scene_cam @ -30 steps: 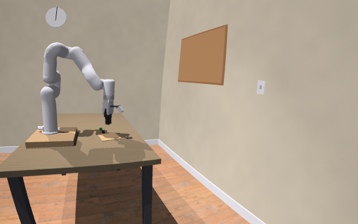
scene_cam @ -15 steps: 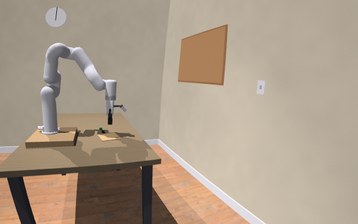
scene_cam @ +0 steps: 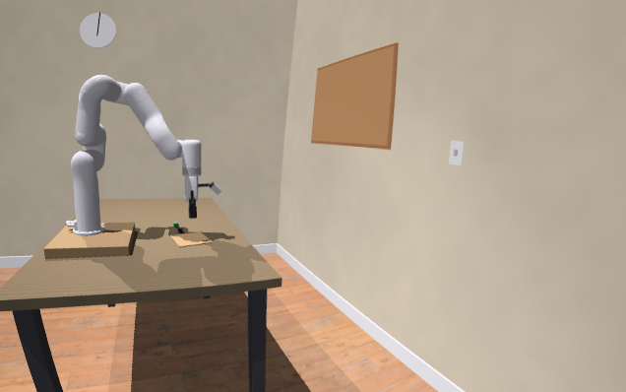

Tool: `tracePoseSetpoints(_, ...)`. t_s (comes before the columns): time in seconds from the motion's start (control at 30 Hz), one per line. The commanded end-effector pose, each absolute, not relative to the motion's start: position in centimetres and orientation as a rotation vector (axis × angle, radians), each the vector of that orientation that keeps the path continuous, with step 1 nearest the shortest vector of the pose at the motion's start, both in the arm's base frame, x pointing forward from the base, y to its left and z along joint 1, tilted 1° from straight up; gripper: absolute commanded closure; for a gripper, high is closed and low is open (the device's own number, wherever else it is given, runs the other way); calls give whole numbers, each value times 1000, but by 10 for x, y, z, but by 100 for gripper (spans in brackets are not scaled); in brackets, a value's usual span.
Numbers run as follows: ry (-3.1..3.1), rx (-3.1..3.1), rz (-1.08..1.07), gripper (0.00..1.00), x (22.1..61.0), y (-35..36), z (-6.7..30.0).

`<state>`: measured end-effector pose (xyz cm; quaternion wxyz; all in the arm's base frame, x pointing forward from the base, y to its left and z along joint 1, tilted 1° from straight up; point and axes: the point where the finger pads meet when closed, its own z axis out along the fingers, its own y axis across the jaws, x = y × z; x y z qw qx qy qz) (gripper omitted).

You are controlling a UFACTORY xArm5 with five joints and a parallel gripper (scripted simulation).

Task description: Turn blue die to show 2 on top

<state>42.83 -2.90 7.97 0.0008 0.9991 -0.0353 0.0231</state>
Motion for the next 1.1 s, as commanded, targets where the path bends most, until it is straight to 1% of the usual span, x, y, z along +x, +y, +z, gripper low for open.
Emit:
tracePoseSetpoints(0.0, -109, 3124, 249, 85, 428, -30, 81)
tracePoseSetpoints(0.03, -108, 3118, 304, 85, 428, -30, 80)
tracePoseSetpoints(0.1, -108, 3118, 304, 85, 428, -30, 80)
tracePoseSetpoints(0.23, -105, 3077, 554, 85, 426, -31, 80)
tracePoseSetpoints(0.27, -105, 3076, 560, 85, 426, -31, 80)
tracePoseSetpoints(0.3, -104, 3060, 630, 85, 425, -31, 81)
tracePoseSetpoints(0.4, -102, 3028, 753, 85, 424, -31, 80)
tracePoseSetpoints(0.43, -101, 3026, 762, 85, 424, -31, 80)
tracePoseSetpoints(0.6, -97, 2952, 990, 85, 422, -31, 79)
tracePoseSetpoints(0.7, -96, 2946, 1006, 85, 421, -31, 79)
tracePoseSetpoints(0.87, -105, 2851, 1241, 85, 419, -31, 79)
tracePoseSetpoints(1.07, -104, 2780, 1386, 85, 419, -31, 79)
